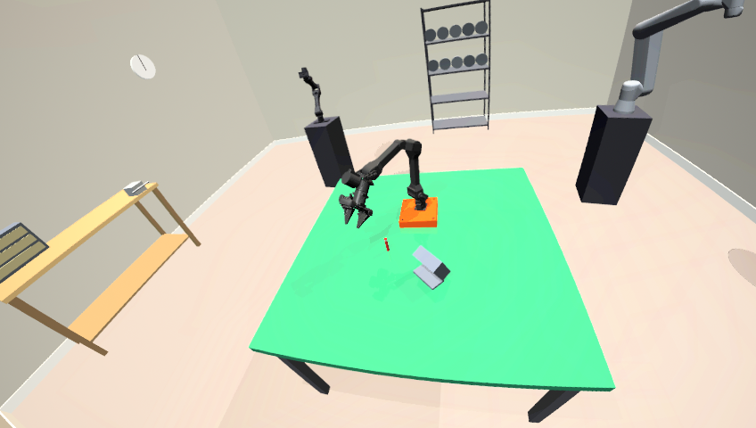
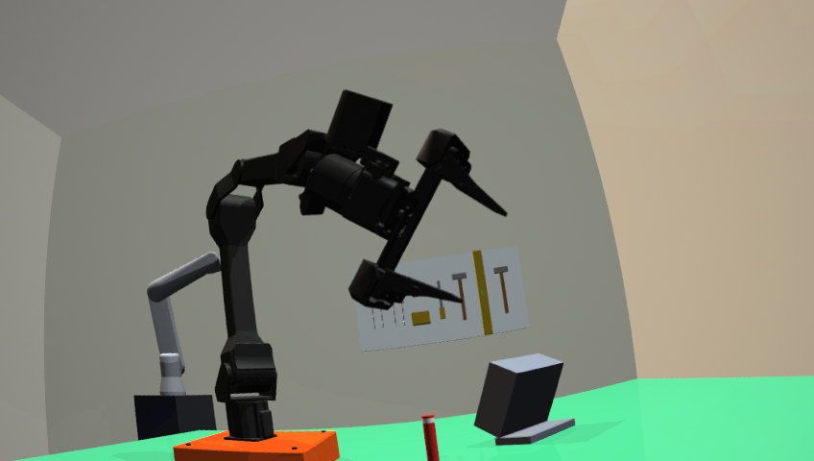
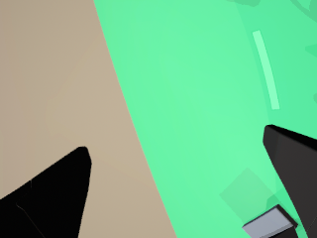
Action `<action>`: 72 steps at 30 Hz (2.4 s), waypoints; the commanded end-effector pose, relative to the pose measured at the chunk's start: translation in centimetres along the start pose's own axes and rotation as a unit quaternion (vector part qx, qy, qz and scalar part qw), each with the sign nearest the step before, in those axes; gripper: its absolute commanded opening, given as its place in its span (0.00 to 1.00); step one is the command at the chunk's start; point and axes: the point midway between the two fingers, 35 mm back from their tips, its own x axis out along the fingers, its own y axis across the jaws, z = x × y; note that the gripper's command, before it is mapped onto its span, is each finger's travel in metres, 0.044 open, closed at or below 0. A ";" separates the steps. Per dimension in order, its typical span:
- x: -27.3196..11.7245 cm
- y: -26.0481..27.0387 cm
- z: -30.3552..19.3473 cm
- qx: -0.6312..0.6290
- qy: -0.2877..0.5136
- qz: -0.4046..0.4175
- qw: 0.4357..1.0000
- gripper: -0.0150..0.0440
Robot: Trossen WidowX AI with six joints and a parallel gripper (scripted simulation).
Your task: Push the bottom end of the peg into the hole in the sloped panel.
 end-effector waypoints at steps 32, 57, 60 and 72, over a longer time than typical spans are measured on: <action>2.3 -11.0 -6.3 0.377 -0.115 -0.307 0.866 1.00; 1.6 -14.9 -7.8 0.448 -0.222 -0.377 0.780 1.00; 1.9 -15.2 -7.8 0.448 -0.222 -0.377 0.780 1.00; 3.2 -16.7 -7.7 0.448 -0.222 -0.377 0.780 1.00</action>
